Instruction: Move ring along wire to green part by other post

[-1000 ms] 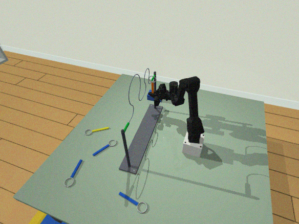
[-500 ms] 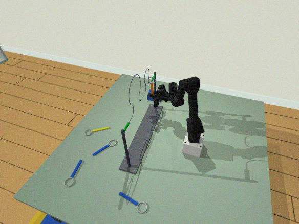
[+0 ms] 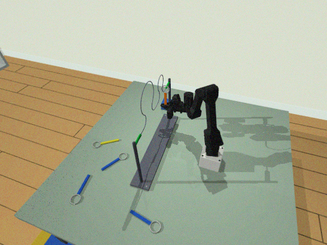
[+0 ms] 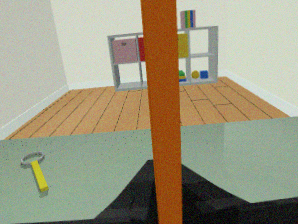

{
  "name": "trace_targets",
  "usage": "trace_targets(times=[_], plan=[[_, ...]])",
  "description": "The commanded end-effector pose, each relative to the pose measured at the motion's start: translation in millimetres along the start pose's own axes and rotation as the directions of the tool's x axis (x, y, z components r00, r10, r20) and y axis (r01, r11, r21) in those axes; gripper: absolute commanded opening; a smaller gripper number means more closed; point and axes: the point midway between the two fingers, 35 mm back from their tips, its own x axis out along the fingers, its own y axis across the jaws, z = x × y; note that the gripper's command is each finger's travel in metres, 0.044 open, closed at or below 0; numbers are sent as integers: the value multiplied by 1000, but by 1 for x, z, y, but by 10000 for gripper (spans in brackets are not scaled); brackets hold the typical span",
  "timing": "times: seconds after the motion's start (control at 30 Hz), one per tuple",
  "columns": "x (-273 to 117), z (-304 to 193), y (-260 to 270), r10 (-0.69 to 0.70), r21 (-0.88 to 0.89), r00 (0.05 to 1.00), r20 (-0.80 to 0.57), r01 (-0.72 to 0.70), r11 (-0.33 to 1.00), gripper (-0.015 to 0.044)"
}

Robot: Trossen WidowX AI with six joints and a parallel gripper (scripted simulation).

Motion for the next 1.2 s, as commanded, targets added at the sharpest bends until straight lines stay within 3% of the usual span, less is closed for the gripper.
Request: trace_targets(times=[0.0, 1.17], plan=[[-1, 1, 7, -2, 19, 1000, 1, 2, 1000, -150], [-9, 21, 94, 66, 477, 997, -42, -38, 878, -150]])
